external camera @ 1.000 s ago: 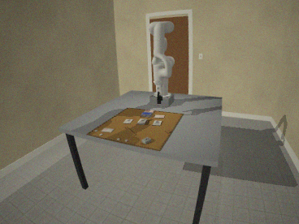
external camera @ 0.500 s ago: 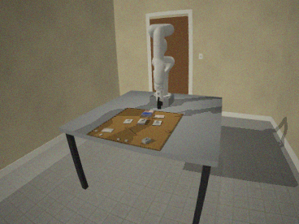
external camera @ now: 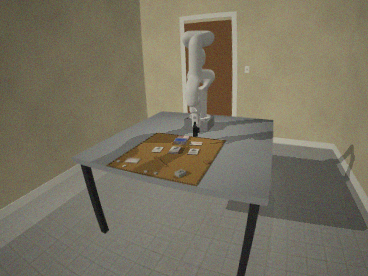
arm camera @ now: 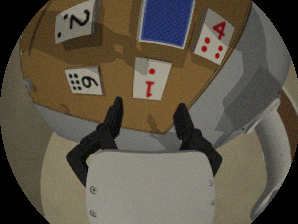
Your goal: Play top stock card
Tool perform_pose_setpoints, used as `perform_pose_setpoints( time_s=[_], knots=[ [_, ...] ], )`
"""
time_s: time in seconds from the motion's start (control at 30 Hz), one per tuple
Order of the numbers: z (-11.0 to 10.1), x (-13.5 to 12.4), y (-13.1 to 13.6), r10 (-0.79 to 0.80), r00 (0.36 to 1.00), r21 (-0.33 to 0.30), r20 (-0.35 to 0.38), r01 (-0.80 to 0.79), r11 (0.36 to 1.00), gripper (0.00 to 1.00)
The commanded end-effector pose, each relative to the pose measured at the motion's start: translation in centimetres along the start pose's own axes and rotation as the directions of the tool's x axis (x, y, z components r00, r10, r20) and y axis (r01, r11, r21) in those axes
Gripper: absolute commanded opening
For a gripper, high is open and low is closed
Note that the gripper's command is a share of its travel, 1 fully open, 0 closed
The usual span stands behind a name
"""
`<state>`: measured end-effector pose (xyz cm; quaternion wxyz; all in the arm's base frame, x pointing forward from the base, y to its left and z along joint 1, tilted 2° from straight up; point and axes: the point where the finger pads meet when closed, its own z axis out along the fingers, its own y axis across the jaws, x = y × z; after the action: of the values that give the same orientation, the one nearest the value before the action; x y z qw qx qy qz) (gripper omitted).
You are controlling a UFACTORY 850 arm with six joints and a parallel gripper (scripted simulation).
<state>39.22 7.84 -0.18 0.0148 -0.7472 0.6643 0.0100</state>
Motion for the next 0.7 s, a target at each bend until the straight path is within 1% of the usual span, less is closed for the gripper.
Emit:
perform_pose_setpoints(
  time_s=[0.0, 0.67],
  knots=[
    [0.02, 0.01, -0.06, 0.0, 1.0, 0.001, 0.0, 0.0, 1.0, 0.86],
    [0.94, 0.01, -0.03, 0.0, 1.0, 0.003, -0.001, 0.0, 1.0, 0.86]
  ],
)
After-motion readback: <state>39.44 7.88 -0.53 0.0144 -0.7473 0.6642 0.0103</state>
